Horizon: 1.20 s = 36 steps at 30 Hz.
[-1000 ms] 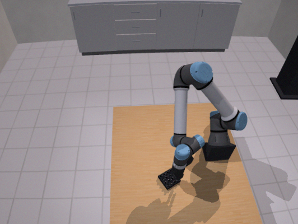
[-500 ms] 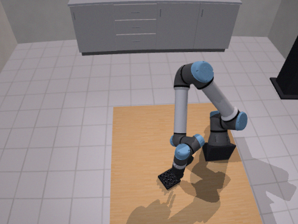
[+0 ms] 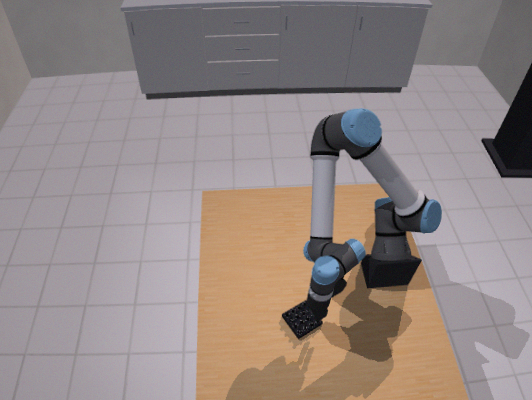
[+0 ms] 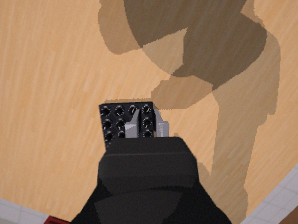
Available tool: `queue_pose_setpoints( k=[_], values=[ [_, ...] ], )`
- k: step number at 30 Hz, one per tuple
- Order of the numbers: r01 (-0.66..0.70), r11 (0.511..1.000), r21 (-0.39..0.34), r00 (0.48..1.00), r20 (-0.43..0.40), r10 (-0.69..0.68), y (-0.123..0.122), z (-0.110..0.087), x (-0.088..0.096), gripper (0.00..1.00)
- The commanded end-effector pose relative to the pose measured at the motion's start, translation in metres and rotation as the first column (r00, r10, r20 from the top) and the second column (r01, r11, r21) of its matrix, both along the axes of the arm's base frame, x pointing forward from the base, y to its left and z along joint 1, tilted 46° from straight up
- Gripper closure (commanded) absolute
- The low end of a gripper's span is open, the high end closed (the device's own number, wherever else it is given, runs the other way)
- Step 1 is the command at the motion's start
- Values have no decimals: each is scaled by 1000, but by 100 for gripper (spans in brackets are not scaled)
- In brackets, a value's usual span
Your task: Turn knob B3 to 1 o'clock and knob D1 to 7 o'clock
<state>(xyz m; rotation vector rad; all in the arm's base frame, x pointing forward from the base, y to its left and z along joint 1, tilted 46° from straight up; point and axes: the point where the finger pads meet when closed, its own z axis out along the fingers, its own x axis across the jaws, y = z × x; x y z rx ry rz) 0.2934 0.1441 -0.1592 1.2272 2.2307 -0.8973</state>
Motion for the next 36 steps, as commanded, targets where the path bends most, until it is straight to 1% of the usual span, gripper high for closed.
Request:
queue_pose_setpoints(
  k=[1,6,8,9,12,17,23,25,27,31,36],
  values=[
    [60,998,8,996,63,-60,1,1,-1,54],
    [152,988,27,975,159,-154,2,2,-3,54],
    [152,988,27,975,159,-154,2,2,-3,54],
    [173,984,33,968,181,-177,3,2,-4,54],
    [242,969,56,935,252,-249,4,2,-5,54],
    [324,942,92,880,337,-335,5,3,-6,54],
    [414,899,145,791,430,-434,6,4,-7,54],
    [414,899,145,791,430,-434,6,4,-7,54],
    [459,870,178,734,477,-484,7,4,-7,54],
    [506,833,221,657,526,-539,8,5,-7,54],
    [558,781,281,550,580,-601,10,6,-7,54]
  ],
)
